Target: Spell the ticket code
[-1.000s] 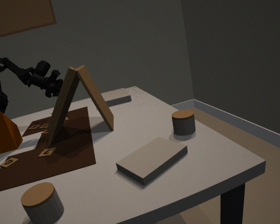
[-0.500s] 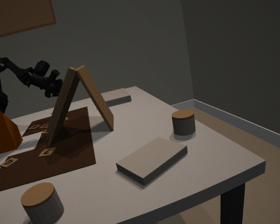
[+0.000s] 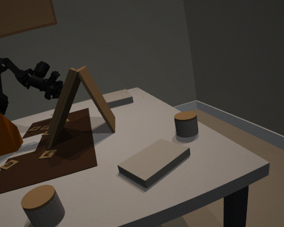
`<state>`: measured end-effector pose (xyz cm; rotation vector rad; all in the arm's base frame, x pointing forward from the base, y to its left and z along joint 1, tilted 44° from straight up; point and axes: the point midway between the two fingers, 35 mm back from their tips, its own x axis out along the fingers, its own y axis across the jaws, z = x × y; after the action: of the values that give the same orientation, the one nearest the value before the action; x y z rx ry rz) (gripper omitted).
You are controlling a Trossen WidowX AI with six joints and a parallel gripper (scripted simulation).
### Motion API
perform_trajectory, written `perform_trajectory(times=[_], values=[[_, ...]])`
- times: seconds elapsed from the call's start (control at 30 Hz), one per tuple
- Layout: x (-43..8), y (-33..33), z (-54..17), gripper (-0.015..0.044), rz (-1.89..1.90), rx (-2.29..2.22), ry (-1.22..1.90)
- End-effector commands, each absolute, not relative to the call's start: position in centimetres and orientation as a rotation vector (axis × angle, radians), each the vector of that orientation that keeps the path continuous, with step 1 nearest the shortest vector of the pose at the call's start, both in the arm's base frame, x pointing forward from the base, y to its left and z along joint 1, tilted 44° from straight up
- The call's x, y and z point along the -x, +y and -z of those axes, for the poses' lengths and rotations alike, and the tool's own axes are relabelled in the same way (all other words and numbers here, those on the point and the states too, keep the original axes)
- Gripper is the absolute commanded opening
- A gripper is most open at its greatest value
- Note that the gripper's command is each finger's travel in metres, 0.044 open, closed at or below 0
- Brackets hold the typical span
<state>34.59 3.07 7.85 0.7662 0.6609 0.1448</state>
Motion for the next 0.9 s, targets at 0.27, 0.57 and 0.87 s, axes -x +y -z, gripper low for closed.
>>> perform_trajectory(times=[0.27, 0.57, 0.87], values=[[-34.5, 2.4, -7.0, 0.0, -0.146, -0.763, 0.664], [-34.4, 2.0, -6.6, 0.0, -0.146, -0.763, 0.664], [-34.3, 1.5, -6.1, 0.0, -0.146, -0.762, 0.664]])
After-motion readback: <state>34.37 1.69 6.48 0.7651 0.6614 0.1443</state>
